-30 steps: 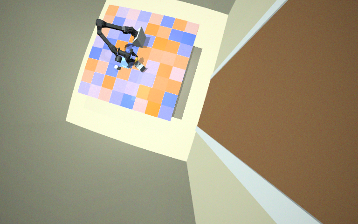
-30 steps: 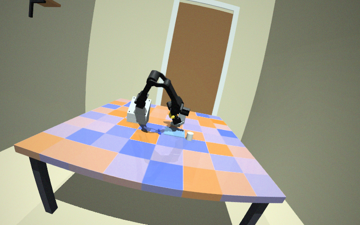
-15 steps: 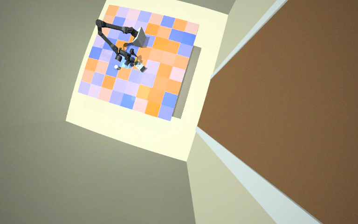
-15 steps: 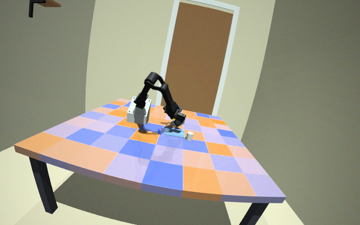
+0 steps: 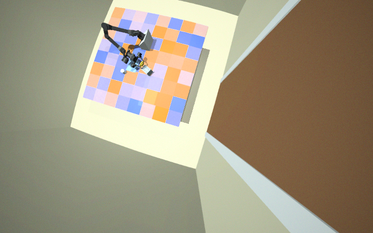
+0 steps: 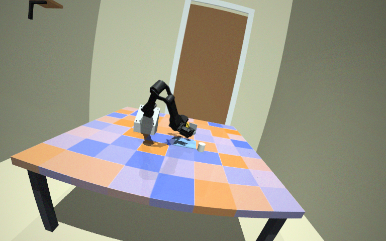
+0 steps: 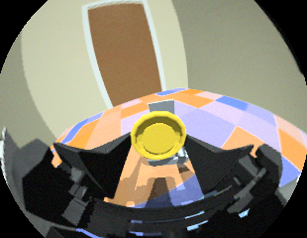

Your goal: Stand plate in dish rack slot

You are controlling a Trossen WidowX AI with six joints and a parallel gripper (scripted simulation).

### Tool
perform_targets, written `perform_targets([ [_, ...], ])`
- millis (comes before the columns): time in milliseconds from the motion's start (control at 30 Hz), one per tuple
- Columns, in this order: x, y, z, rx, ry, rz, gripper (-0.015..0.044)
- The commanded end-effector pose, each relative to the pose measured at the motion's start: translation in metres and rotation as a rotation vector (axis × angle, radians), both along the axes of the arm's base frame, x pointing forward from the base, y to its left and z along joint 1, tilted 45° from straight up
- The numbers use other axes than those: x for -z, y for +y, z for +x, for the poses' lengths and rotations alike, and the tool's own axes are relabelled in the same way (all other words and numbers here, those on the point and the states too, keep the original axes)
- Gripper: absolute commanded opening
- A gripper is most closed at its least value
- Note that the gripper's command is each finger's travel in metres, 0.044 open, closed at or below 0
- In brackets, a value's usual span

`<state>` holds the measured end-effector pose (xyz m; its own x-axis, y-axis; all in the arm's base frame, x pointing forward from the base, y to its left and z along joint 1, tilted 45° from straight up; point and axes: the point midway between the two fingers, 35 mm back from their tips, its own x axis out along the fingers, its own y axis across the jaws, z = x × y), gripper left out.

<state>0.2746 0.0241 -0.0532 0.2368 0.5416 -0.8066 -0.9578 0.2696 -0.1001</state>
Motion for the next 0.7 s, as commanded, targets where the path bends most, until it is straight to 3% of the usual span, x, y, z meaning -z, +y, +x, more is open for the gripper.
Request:
perform_targets([
  [0, -0.0041, -0.0040, 0.0001, -0.071, -0.125, 0.025, 0.0000],
  [167, -0.0081, -0.0090, 0.0002, -0.132, -0.245, 0.033, 0.0000],
  [667, -0.0044, -0.0057, 0.0022, -0.133, -0.246, 0.031, 0.0000],
])
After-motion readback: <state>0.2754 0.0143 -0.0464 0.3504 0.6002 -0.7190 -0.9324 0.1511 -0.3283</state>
